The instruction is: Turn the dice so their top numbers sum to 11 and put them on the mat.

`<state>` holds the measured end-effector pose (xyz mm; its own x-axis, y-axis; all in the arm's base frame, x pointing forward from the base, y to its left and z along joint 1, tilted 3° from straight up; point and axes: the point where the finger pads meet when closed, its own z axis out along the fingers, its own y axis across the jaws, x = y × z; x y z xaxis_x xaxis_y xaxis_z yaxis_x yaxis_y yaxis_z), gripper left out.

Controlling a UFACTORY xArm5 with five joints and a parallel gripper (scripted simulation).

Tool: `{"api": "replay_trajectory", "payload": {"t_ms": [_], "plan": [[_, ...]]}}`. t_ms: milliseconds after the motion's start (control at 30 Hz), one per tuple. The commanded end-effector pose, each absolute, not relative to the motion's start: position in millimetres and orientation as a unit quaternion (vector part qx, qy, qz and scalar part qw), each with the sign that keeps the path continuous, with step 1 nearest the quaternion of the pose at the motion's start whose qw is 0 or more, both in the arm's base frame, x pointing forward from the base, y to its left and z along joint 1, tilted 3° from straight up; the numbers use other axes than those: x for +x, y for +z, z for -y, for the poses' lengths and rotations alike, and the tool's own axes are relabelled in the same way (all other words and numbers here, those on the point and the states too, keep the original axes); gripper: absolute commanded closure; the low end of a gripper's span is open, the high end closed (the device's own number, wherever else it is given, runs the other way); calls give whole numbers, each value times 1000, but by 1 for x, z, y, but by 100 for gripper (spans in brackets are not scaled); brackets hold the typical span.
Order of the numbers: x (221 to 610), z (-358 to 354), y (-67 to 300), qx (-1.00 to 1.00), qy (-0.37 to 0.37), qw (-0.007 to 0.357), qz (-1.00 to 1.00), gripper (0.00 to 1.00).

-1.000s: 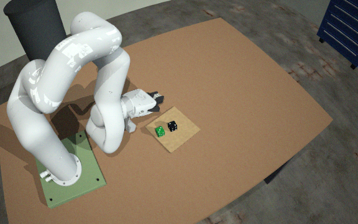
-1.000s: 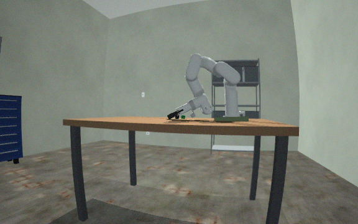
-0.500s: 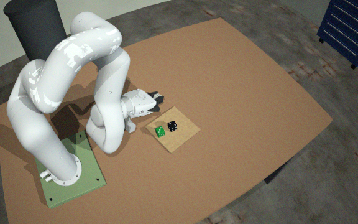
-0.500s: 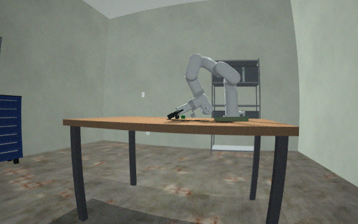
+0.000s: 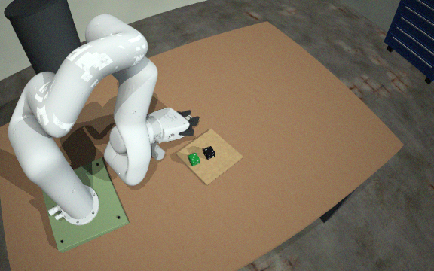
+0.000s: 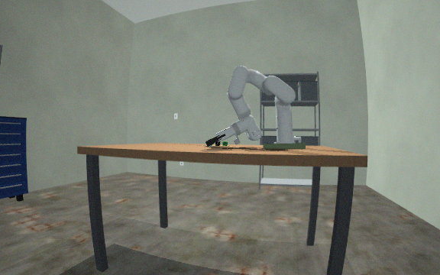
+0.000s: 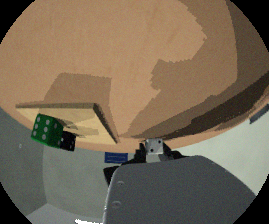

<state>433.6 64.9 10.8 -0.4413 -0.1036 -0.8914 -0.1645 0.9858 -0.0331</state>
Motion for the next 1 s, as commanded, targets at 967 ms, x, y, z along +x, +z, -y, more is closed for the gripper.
{"api": "replay_trajectory", "payload": {"t_ms": [967], "plan": [[434, -65, 11, -79, 29, 523, -848, 58]]}}
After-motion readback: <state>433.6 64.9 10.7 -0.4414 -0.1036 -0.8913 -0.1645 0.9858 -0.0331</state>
